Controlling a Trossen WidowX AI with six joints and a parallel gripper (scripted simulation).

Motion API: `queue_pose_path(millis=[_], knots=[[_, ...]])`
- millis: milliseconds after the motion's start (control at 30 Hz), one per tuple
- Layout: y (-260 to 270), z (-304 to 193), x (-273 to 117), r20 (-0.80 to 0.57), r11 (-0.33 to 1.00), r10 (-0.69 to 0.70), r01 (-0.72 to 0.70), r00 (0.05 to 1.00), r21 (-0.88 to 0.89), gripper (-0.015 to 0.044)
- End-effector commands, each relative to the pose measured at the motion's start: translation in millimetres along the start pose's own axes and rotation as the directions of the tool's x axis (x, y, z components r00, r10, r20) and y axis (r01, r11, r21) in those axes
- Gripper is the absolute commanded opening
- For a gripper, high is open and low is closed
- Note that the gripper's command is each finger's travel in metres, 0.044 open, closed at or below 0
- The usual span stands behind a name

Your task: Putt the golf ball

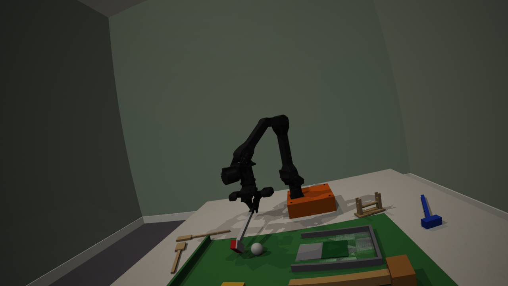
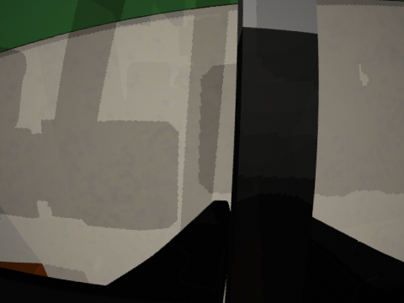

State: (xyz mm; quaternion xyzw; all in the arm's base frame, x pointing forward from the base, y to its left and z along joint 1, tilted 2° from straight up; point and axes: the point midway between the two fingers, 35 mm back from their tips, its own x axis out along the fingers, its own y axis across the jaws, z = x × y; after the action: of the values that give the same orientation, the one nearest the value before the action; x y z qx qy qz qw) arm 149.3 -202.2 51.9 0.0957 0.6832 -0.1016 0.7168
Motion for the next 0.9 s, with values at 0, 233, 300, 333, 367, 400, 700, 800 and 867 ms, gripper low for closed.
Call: queue_pose_path(millis=[0, 233, 300, 333, 367, 400, 700, 800, 867], knots=[[0, 0, -1, 0.001, 1.0, -0.001, 0.001, 1.0, 0.0, 0.0], [-1, 0, -1, 0.001, 1.0, -0.001, 0.001, 1.0, 0.0, 0.0], [-5, 1, 0, 0.002, 1.0, -0.002, 0.002, 1.0, 0.001, 0.0], [-8, 1, 0, 0.002, 1.0, -0.002, 0.002, 1.0, 0.001, 0.0], [-12, 1, 0, 0.003, 1.0, -0.003, 0.003, 1.0, 0.002, 0.0], [-16, 1, 1, 0.003, 1.0, -0.003, 0.003, 1.0, 0.003, 0.0], [-31, 1, 2, 0.005, 1.0, -0.006, 0.006, 1.0, 0.005, 0.0], [-31, 1, 2, 0.005, 1.0, -0.006, 0.006, 1.0, 0.005, 0.0], [-28, 0, 3, 0.0, 1.0, 0.001, -0.001, 1.0, 0.005, 0.0]])
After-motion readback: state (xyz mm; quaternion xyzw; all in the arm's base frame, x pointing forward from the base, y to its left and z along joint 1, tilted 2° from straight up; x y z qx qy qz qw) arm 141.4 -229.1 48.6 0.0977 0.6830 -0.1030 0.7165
